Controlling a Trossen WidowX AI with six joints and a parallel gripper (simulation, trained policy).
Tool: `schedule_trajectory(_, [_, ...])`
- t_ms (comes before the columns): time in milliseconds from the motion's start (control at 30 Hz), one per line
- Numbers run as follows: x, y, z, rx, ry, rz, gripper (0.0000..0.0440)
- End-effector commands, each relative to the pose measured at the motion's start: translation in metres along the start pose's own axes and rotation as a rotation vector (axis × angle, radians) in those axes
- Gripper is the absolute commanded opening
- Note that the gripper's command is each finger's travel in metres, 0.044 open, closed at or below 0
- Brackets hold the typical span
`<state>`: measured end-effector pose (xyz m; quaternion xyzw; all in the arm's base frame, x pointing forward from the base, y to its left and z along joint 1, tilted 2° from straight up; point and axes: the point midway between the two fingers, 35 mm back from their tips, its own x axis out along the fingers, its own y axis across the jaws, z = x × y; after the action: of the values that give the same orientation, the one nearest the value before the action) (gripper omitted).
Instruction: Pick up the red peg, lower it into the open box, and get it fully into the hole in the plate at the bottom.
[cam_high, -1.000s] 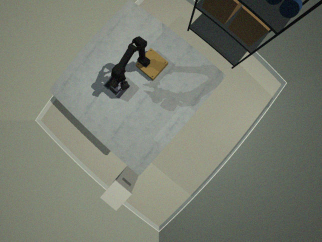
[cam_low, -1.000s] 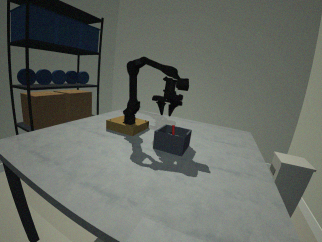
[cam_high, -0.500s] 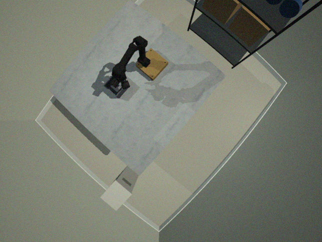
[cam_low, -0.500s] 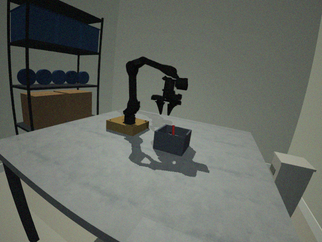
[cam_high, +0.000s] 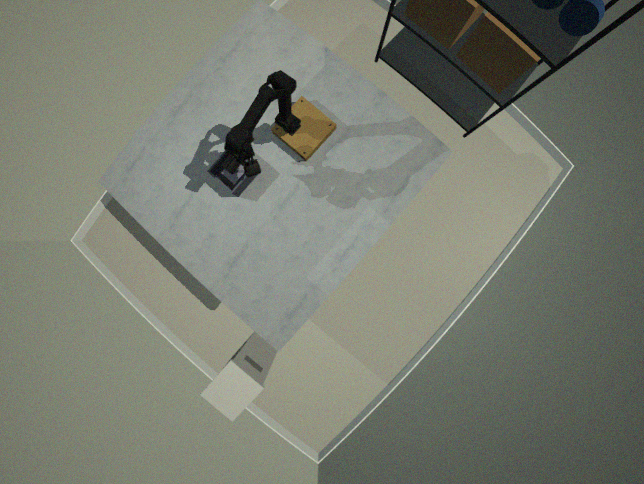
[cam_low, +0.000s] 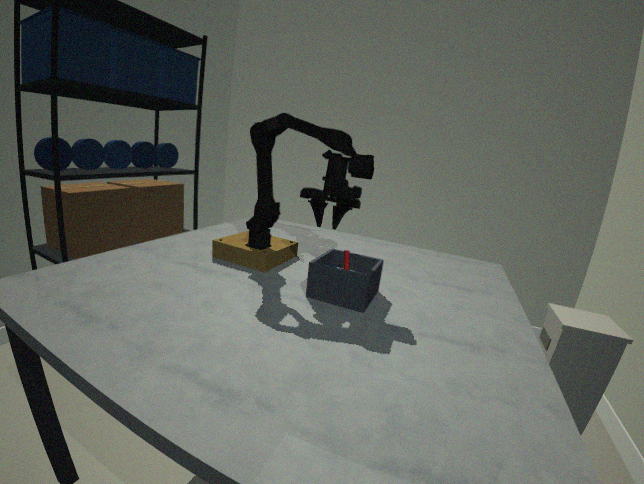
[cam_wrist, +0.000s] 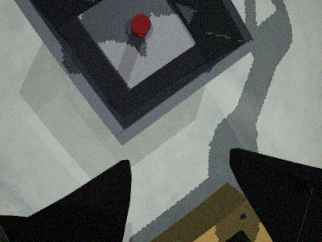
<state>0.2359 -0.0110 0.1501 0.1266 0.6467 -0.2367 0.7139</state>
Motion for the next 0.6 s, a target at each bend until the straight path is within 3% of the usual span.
schedule_trajectory(0, [-0.0005, -0.0009, -0.0034, 0.003, 0.01, 0.0, 0.027])
schedule_trajectory(567, [-0.0069, -0.0051, -0.0116, 0.0, 0.024, -0.004, 0.0275])
